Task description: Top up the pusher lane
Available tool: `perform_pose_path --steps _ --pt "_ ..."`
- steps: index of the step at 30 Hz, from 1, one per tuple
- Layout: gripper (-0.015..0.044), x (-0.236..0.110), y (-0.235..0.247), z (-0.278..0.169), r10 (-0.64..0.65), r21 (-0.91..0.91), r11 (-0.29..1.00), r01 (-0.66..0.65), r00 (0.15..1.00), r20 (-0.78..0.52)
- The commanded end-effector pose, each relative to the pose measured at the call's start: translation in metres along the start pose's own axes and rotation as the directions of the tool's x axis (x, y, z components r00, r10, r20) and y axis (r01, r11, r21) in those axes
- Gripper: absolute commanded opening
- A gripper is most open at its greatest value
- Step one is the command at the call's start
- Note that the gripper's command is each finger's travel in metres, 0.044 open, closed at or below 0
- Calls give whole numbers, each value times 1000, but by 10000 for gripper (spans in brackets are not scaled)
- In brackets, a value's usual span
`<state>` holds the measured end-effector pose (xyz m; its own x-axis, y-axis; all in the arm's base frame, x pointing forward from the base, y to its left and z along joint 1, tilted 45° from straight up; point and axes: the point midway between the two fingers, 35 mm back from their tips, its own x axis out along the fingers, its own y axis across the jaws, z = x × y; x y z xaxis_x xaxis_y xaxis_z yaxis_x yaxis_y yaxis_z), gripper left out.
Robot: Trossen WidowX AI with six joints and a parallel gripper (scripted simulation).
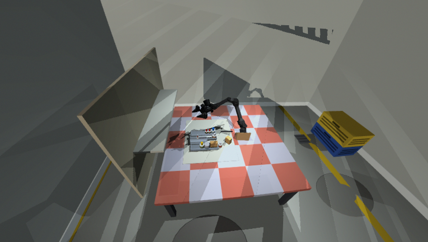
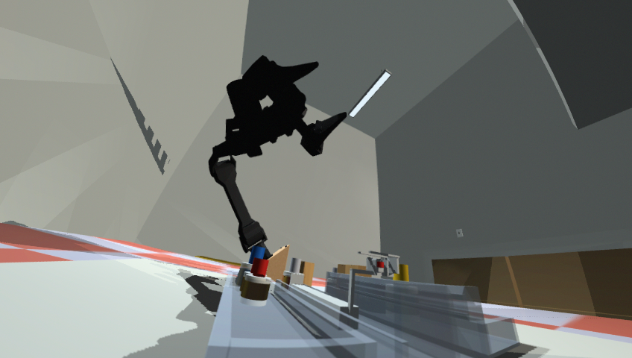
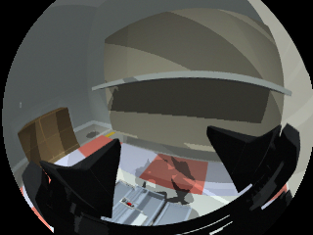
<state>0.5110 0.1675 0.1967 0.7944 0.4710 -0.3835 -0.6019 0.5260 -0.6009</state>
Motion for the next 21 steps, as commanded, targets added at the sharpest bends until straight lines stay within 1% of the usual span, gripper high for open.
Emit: perform_pose_path --steps 1,3,6,9,12,16,18,21 --pt "440 21 56 -21 140 218 970 -105 979 -151" --pt "440 28 88 -34 216 334 934 -126 945 -247" --pt "440 30 136 -54 315 475 874 -104 865 -390" --pt "440 24 180 -73 388 565 825 -29 756 -528" --pt "440 8 223 -91 433 601 795 83 616 -658" --pt "440 -23 268 -113 417 539 801 259 404 -814" --pt "440 -40 283 -122 374 464 818 340 298 -878" --pt "440 -65 297 -132 268 307 845 438 150 -952"
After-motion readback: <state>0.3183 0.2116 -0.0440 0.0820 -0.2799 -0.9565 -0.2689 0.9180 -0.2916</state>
